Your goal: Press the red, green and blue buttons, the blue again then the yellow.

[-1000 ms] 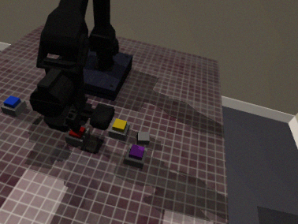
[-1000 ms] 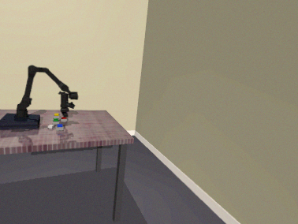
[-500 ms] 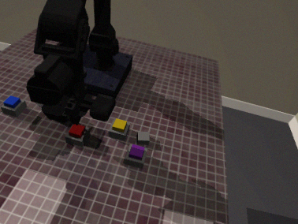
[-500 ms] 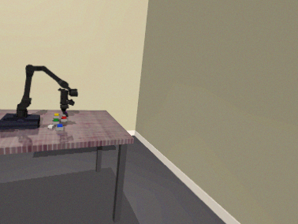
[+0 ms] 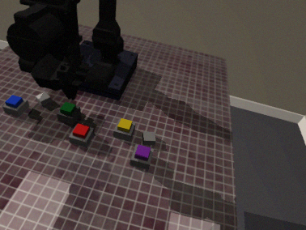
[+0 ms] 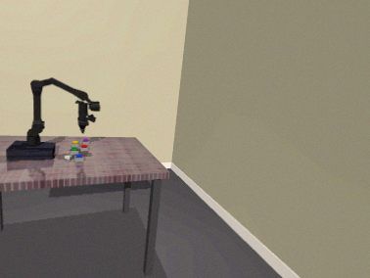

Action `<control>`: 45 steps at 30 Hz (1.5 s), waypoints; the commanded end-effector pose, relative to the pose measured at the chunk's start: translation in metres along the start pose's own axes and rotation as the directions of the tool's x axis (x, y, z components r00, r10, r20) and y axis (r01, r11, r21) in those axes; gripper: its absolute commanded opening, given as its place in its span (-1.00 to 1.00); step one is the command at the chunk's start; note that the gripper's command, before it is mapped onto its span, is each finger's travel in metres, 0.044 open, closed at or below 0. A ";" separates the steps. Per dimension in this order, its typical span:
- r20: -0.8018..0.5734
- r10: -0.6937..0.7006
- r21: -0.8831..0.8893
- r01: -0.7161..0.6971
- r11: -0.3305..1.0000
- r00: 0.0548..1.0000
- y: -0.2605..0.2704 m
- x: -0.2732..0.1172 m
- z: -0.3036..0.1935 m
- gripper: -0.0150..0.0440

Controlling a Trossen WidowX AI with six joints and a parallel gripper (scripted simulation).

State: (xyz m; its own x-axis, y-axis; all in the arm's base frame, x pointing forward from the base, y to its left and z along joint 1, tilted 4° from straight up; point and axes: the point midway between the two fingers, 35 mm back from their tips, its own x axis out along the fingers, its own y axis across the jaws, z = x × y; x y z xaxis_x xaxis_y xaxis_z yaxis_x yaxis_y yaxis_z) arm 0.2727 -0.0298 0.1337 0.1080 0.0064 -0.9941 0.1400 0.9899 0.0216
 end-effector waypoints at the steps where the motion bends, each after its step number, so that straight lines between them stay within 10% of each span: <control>1: -0.014 -0.006 0.013 0.006 1.000 1.000 -0.035 0.000 -0.034 -0.42; 45: -0.016 -0.006 0.013 0.007 1.000 1.000 -0.049 0.095 -0.052 -0.42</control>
State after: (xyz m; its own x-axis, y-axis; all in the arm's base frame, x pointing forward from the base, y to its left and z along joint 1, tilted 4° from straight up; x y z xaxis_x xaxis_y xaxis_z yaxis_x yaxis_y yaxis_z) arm 0.2268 -0.0720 0.0344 0.0985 -0.0032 -0.9951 0.1554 0.9878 0.0122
